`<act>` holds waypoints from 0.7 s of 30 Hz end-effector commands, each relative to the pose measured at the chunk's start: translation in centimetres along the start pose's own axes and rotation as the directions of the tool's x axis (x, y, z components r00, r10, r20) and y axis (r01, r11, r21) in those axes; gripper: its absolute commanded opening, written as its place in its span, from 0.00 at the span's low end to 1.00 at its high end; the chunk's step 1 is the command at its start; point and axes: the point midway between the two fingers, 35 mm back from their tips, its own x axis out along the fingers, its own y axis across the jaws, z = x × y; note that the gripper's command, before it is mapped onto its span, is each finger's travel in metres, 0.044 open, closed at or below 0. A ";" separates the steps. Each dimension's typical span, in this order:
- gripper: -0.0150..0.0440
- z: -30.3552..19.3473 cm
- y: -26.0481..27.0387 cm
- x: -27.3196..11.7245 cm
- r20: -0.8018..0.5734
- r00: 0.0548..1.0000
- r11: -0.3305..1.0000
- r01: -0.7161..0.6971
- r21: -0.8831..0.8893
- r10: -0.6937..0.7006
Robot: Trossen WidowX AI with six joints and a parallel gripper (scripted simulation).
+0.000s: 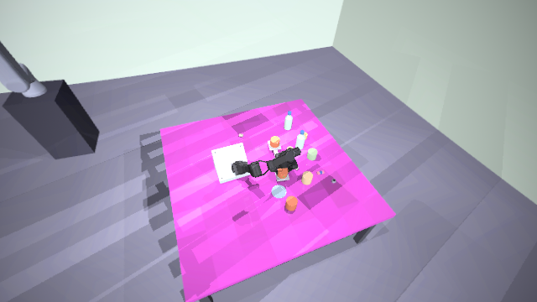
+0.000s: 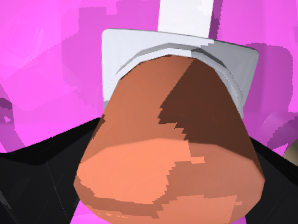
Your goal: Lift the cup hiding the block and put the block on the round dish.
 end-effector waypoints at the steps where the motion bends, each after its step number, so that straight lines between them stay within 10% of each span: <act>1: 0.25 0.1 -0.4 -0.9 0.007 1.000 1.000 0.017 0.002 -0.017; 21: 0.25 0.2 -0.7 -3.5 0.016 0.999 0.999 0.034 -0.020 -0.034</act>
